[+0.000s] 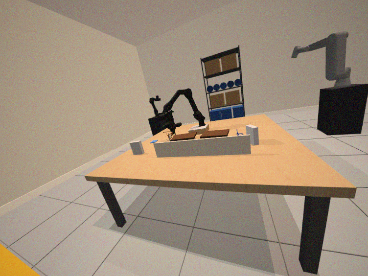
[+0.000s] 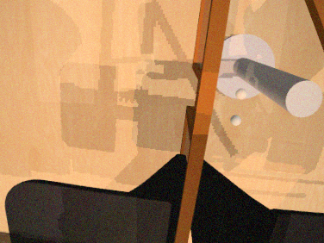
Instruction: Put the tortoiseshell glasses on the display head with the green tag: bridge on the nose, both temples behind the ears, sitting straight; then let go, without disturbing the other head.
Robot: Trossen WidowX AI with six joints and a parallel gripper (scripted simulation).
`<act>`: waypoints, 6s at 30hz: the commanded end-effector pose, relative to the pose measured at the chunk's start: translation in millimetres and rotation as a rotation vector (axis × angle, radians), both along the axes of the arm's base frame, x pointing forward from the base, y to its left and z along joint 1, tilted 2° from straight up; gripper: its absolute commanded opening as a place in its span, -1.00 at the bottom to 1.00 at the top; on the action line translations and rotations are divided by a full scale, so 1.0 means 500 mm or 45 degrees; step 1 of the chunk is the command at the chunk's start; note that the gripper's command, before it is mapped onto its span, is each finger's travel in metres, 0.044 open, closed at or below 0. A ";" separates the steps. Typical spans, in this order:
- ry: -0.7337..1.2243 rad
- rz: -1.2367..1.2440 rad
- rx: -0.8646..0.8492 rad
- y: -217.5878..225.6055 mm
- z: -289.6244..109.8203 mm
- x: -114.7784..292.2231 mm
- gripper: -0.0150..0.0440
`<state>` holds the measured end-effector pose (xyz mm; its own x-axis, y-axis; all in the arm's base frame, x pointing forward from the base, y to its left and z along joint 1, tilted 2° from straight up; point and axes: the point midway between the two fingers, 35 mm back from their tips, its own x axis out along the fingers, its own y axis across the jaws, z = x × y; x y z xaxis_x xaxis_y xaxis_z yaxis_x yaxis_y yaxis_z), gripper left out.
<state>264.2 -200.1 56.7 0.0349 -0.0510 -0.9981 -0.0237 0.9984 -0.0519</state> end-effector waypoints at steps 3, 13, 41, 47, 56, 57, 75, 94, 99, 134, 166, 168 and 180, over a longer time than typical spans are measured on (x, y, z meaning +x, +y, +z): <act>-0.006 -0.007 0.006 0.007 -0.004 -0.003 -0.49; -0.005 -0.007 0.007 0.018 -0.005 -0.012 -0.49; -0.004 -0.007 0.008 0.042 -0.007 -0.031 -0.49; -0.004 -0.007 0.008 0.047 -0.008 -0.036 -0.49; -0.004 -0.007 0.009 0.053 -0.008 -0.044 -0.49; -0.004 -0.007 0.009 0.054 -0.008 -0.045 -0.49; -0.003 -0.007 0.009 0.065 -0.010 -0.063 -0.49; -0.002 -0.007 0.010 0.073 -0.011 -0.083 -0.49; -0.001 -0.007 0.010 0.075 -0.012 -0.089 -0.49; 0.000 -0.007 0.010 0.080 -0.013 -0.110 -0.49; -0.002 -0.007 0.010 0.089 0.108 -0.088 -0.49; -0.002 -0.007 0.011 0.098 0.108 -0.083 -0.49; -0.004 -0.007 0.018 0.195 0.105 -0.041 -0.49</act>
